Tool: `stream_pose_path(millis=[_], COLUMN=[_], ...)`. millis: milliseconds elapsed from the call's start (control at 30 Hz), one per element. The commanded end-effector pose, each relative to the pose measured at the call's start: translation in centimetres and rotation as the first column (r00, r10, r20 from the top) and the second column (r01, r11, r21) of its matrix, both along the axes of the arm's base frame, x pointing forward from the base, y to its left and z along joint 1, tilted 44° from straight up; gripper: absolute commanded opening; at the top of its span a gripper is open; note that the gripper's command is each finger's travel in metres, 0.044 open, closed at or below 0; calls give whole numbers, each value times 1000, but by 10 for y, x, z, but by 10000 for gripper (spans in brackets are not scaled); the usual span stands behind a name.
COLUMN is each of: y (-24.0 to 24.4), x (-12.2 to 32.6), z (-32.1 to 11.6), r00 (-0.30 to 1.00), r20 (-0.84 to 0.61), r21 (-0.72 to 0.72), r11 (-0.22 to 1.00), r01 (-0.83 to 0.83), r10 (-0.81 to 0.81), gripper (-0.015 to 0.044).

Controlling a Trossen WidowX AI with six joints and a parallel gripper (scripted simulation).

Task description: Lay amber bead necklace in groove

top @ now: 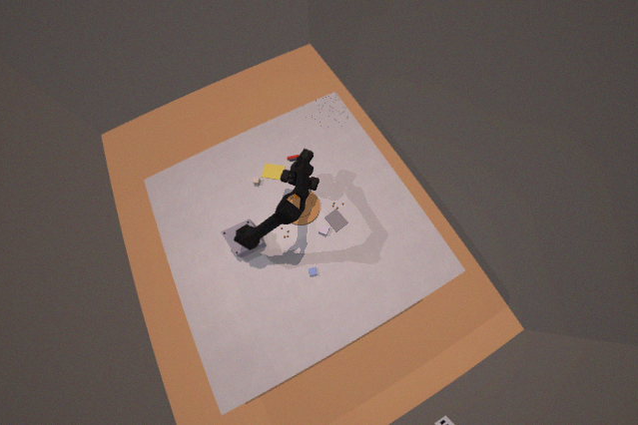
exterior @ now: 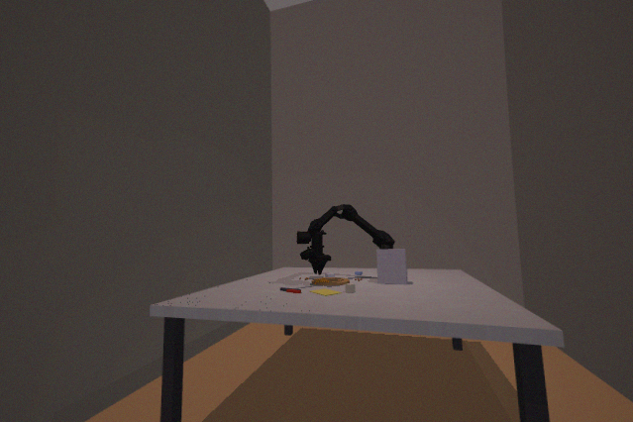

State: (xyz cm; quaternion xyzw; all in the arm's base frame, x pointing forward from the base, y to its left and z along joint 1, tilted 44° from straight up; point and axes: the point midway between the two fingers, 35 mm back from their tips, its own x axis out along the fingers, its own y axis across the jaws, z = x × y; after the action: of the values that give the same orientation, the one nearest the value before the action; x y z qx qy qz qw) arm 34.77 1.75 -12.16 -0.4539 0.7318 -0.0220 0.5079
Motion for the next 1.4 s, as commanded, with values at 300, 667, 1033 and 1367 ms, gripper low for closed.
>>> stream_pose_path(millis=[300, 667, 1033, 1367], y=[-9, -22, -21, -21], x=[0, -1, 0, 0], z=[-10, -23, -23, -23], r00=[1000, 1000, 1000, 1000], r20=[-2, -6, -1, -1], r21=[0, -1, 3, 3], r11=[1000, 1000, 1000, 1000], r01=[-2, -2, 2, 2], r10=[2, 2, -1, -1], gripper=[200, 200, 121, 0])
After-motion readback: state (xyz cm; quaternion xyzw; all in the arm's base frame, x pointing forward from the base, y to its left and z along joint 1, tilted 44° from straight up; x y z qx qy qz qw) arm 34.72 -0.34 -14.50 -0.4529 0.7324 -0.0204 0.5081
